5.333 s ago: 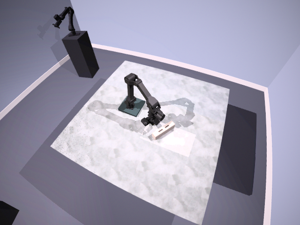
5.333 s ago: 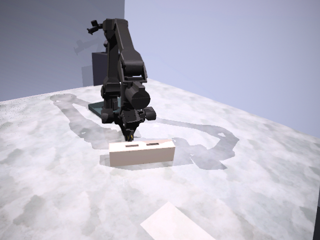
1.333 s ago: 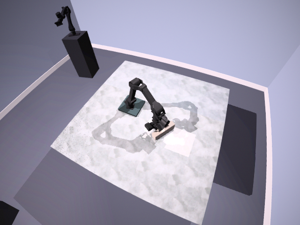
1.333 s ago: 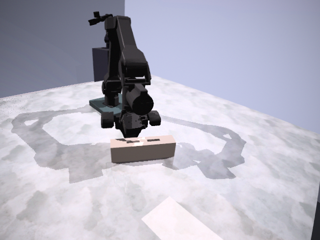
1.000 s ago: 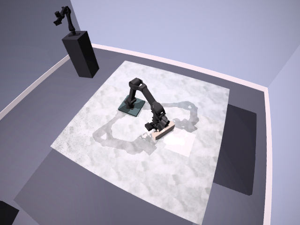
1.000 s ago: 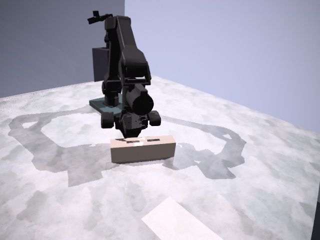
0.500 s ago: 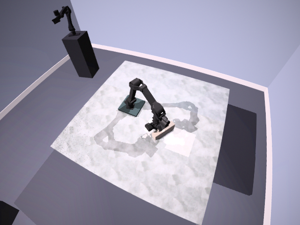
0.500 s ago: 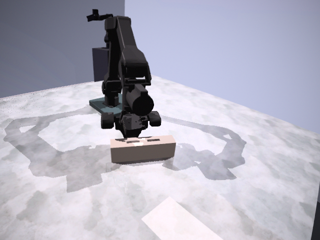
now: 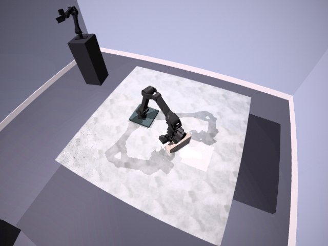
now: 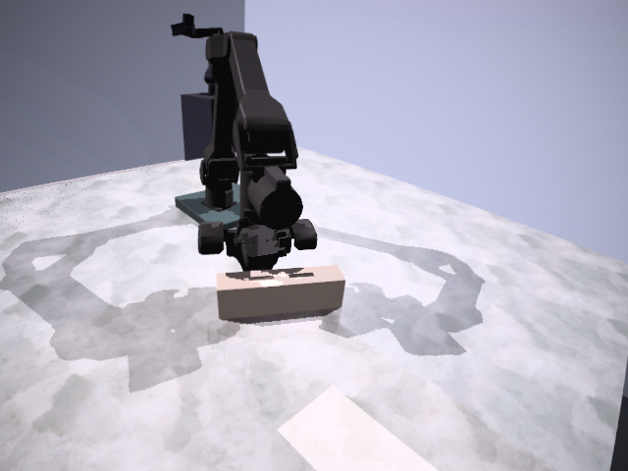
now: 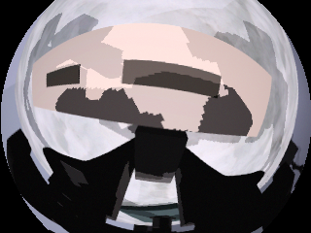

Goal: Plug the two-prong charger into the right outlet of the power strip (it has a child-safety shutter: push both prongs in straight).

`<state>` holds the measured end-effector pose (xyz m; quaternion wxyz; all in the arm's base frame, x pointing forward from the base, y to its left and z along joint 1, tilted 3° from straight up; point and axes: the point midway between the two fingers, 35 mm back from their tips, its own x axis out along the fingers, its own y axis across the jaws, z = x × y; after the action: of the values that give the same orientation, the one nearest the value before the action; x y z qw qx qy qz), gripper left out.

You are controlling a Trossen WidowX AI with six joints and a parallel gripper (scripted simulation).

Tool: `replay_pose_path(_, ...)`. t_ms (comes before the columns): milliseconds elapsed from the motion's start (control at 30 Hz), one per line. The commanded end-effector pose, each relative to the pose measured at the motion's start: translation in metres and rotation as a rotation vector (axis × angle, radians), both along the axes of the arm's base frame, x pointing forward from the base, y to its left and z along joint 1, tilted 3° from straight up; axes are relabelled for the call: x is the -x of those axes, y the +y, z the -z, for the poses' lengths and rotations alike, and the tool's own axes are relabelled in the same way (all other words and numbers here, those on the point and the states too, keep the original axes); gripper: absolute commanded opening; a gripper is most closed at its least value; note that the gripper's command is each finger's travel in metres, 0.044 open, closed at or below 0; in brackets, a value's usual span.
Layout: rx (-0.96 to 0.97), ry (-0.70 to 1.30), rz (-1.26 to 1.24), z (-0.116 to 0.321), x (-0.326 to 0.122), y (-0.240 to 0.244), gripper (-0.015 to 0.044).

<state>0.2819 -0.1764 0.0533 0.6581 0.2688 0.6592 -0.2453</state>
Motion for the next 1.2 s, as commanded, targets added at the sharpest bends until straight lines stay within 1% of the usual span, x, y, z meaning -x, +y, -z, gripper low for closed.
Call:
replay_pose_path(0, -0.004, -0.003, -0.002, -0.0007, -0.0019, -0.0006, 0.0)
replay_pose_path(1167, -0.003, -0.004, -0.002, -0.0015, -0.0117, -0.0095, 0.0)
